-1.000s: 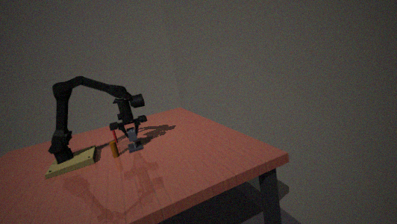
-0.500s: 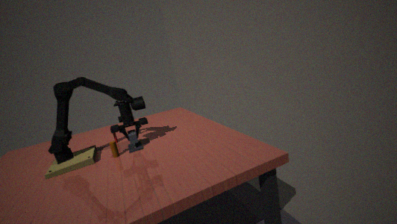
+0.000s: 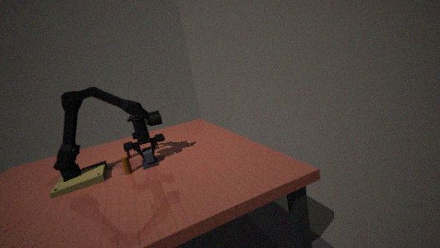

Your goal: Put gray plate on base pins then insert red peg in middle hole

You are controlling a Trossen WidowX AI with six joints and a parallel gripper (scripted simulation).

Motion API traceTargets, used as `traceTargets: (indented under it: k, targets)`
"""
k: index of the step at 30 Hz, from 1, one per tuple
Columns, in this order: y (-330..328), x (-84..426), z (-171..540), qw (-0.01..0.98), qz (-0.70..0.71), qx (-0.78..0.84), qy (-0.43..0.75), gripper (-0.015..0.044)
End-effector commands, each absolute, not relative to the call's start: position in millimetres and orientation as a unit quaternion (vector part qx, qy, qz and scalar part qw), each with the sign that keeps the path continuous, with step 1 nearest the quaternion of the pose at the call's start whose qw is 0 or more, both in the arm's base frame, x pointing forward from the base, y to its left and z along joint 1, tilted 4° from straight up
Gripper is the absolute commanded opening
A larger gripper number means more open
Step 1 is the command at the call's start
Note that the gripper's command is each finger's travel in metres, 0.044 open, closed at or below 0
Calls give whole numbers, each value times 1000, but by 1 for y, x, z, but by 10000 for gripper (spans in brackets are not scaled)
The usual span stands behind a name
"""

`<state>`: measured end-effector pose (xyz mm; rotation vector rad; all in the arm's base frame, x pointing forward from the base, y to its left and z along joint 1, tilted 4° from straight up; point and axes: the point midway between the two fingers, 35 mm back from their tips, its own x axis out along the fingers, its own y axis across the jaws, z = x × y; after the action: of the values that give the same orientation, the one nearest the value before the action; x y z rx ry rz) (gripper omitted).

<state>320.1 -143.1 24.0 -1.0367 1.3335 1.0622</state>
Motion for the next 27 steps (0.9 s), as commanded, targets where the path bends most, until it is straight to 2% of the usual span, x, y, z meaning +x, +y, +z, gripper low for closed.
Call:
traceTargets:
  k: [1,9,25,27]
  targets:
    - [-143,319,18,539,450,-437,562,0]
    - [-143,320,22,542,448,-436,562,0]
    - [-143,320,22,542,448,-436,562,420]
    - [-143,320,22,542,448,-436,562,440]
